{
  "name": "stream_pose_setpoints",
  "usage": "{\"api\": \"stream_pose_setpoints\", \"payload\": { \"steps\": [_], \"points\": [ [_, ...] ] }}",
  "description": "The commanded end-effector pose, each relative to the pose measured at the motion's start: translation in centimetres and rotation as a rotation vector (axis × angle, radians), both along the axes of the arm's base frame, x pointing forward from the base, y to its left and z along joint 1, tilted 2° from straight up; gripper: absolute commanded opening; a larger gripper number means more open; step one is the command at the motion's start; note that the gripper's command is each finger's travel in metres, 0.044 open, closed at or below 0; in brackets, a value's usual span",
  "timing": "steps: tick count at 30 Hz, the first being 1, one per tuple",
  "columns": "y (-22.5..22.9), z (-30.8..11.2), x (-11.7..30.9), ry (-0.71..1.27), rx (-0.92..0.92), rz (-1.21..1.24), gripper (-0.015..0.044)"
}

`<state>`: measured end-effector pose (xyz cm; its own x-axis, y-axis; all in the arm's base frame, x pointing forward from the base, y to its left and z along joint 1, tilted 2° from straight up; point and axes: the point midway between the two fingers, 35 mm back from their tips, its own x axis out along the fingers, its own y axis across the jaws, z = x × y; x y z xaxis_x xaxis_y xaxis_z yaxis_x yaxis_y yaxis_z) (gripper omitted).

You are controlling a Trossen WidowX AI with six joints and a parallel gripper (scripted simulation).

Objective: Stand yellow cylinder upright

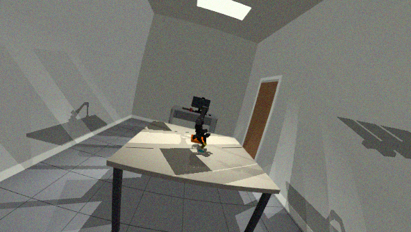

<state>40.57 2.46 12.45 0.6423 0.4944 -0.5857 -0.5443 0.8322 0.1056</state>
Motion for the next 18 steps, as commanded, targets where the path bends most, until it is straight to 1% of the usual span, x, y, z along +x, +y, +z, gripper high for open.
{"api": "stream_pose_setpoints", "payload": {
  "steps": [1,18],
  "points": [
    [-0.09,0.03,-0.12,-0.019,0.023,0.001,0.0105],
    [-0.51,0.30,-0.50,-0.100,0.084,0.006,0.0105]
  ]
}}
